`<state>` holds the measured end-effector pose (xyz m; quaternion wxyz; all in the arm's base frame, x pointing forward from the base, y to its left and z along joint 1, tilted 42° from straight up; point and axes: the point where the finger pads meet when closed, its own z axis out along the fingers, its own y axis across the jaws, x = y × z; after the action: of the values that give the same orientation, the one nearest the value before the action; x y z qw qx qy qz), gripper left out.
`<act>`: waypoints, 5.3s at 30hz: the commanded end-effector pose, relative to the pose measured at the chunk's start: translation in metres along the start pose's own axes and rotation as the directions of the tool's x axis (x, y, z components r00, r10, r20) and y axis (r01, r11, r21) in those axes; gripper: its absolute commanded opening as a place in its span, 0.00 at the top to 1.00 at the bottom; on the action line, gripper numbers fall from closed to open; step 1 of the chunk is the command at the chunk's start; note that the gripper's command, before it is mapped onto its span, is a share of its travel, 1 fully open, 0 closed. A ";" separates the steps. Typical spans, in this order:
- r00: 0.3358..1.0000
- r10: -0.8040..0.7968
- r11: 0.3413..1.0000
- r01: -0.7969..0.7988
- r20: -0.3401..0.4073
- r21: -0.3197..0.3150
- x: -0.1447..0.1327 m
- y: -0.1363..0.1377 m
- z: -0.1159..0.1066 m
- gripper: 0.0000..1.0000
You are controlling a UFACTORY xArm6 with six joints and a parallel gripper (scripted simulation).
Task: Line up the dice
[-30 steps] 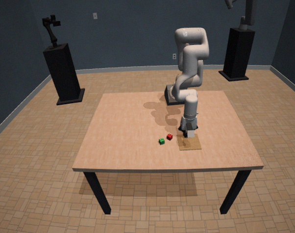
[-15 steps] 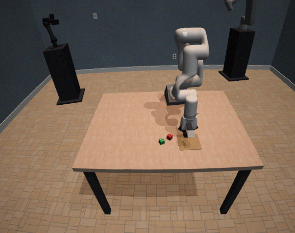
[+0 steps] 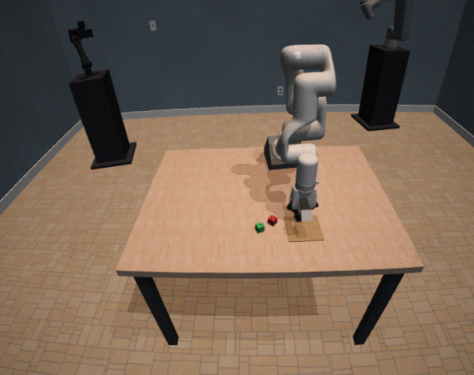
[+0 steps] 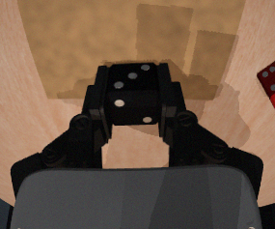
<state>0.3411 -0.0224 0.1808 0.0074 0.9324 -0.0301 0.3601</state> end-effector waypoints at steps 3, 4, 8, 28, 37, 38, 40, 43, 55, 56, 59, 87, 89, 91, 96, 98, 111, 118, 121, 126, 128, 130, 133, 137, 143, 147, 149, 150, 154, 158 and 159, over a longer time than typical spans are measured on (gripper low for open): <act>1.000 0.000 1.000 0.000 -0.002 0.000 0.001 0.000 0.000 0.73; 1.000 0.000 1.000 0.000 -0.002 0.000 0.001 0.000 0.000 0.73; 1.000 0.000 1.000 0.000 -0.002 0.000 0.001 0.000 0.000 0.73; 1.000 0.000 1.000 0.000 -0.002 0.000 0.001 0.000 0.002 0.73; 1.000 0.000 1.000 0.000 -0.002 0.000 0.001 0.000 0.003 0.73; 1.000 0.000 1.000 0.000 -0.002 0.000 0.001 0.000 0.003 0.73; 1.000 0.000 1.000 0.000 -0.002 0.000 0.001 0.000 0.003 0.73; 1.000 0.000 1.000 0.000 -0.002 0.000 0.001 0.000 0.003 0.73; 1.000 0.000 1.000 0.000 -0.002 0.000 0.001 0.000 0.003 0.73; 1.000 0.000 1.000 0.000 -0.002 0.000 0.001 0.000 0.003 0.73; 1.000 0.000 1.000 0.000 -0.002 0.000 0.001 0.000 0.003 0.73; 1.000 0.000 1.000 0.000 -0.002 0.000 0.001 0.000 0.003 0.57; 1.000 0.000 1.000 0.000 -0.002 0.000 0.001 0.000 0.003 0.57; 1.000 0.000 1.000 0.000 -0.002 0.000 0.001 0.000 0.003 0.53; 1.000 0.000 1.000 0.000 -0.002 0.000 0.001 0.000 0.003 0.53; 1.000 0.000 1.000 0.000 -0.002 0.000 0.001 0.000 0.003 0.53; 1.000 0.000 1.000 0.000 -0.002 0.000 0.001 0.000 -0.012 0.53; 1.000 0.000 1.000 0.000 -0.002 0.000 0.001 0.000 -0.032 0.53; 1.000 0.000 1.000 0.000 -0.002 0.000 0.001 0.000 -0.047 0.53; 1.000 0.000 1.000 0.000 -0.002 0.000 0.001 0.000 -0.070 0.53; 1.000 0.000 1.000 0.000 -0.002 0.000 0.001 0.000 -0.077 0.53; 1.000 0.000 1.000 0.000 -0.002 0.000 0.001 0.000 -0.082 0.53; 1.000 0.000 1.000 0.000 -0.002 0.000 0.001 0.000 -0.085 0.53; 1.000 0.000 1.000 0.000 -0.002 0.000 0.001 0.000 -0.086 0.53; 1.000 0.000 1.000 0.000 -0.002 0.000 0.001 0.000 -0.087 0.00; 1.000 0.000 1.000 0.000 -0.002 0.000 0.001 0.000 -0.087 0.00; 1.000 0.000 1.000 0.000 -0.002 0.000 0.001 0.000 -0.087 0.00; 1.000 0.000 1.000 0.000 -0.002 0.000 0.001 0.000 -0.087 0.00; 1.000 0.000 1.000 0.000 -0.002 0.000 0.001 0.000 -0.087 0.00; 1.000 0.000 1.000 0.000 -0.002 0.000 0.001 0.000 -0.087 0.00; 1.000 0.002 1.000 -0.002 -0.002 0.000 0.001 0.000 -0.086 0.00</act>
<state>0.2834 -0.0194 0.2438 0.0073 0.9326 -0.0302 0.3597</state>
